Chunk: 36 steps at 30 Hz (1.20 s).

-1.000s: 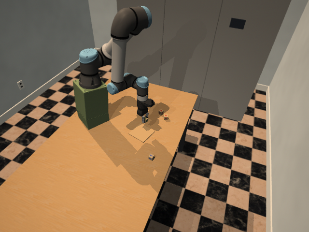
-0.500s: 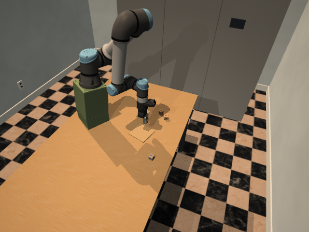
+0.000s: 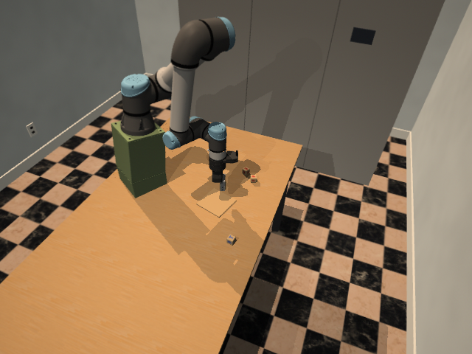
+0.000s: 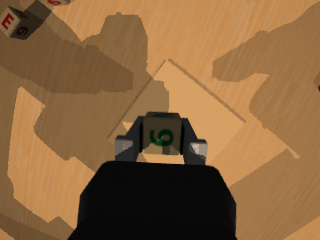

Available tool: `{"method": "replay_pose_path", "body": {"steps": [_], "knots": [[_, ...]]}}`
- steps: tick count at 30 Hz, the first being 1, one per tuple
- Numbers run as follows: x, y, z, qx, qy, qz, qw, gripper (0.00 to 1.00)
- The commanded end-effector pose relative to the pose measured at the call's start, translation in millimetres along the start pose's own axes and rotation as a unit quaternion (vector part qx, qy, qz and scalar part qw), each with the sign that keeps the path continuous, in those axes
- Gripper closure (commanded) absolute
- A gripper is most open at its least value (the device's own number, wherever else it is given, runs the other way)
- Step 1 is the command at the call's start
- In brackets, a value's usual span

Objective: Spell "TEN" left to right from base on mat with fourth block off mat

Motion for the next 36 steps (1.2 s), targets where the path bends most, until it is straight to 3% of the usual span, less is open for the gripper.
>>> {"method": "replay_pose_path", "body": {"steps": [1,16,28,36], "knots": [[-0.1,-2.1,-0.1,0.000,0.046,0.000,0.999,0.43],[-1.4,-12.6,3.5,0.000,0.238,0.001,0.971,0.43],[-1.8,-17.6,6.6,0.000,0.325,0.001,0.946,0.43],[-1.8,-18.4,7.1,0.000,0.339,0.001,0.941,0.43]]}}
Point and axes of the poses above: the point where the finger pads meet when closed, its own y axis back along the fingers, its own x axis across the jaws, z = x × y, the point moved 1 cm from there along y, back along the fingers, and after that the axes turned 6 degrees about y, right-handed, at the moved point
